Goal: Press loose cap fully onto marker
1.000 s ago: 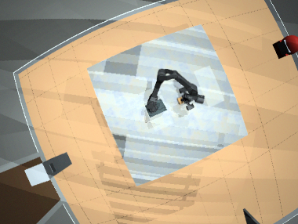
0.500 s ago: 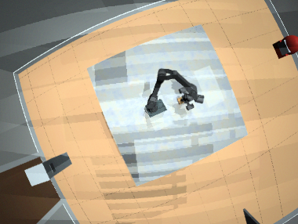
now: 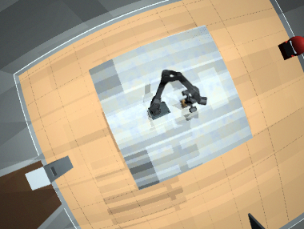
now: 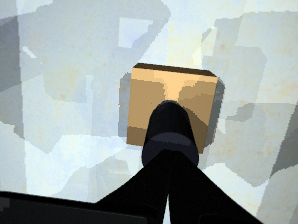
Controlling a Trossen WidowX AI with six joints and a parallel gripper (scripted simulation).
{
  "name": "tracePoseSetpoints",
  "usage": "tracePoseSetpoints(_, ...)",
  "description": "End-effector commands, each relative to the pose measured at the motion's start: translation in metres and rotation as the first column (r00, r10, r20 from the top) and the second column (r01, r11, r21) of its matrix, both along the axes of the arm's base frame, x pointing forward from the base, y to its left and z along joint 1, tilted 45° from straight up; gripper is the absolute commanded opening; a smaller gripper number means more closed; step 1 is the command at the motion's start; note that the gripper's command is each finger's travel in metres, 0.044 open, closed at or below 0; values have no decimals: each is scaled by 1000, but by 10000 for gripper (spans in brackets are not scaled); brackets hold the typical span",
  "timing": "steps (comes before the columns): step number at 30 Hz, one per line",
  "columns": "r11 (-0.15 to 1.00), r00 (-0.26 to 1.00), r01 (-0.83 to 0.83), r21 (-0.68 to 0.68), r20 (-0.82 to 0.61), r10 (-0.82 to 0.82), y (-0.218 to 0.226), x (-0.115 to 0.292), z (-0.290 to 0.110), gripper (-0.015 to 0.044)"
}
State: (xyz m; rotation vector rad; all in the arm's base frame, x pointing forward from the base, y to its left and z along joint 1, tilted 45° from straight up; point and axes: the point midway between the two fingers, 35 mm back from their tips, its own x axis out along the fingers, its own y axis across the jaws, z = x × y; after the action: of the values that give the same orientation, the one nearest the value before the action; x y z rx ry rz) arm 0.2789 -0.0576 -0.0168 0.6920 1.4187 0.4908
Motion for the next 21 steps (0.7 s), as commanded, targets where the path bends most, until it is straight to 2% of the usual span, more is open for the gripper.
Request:
tracePoseSetpoints(1,1000,1000,6,5,-2,-6,4,1,-4,0)
tracePoseSetpoints(11,1000,1000,4,-3,2,-4,1,1,-2,0)
tracePoseSetpoints(17,1000,1000,4,-5,-1,-4,-53,-7,53,0)
tracePoseSetpoints(21,1000,1000,3,-4,-2,-3,-59,-9,60,0)
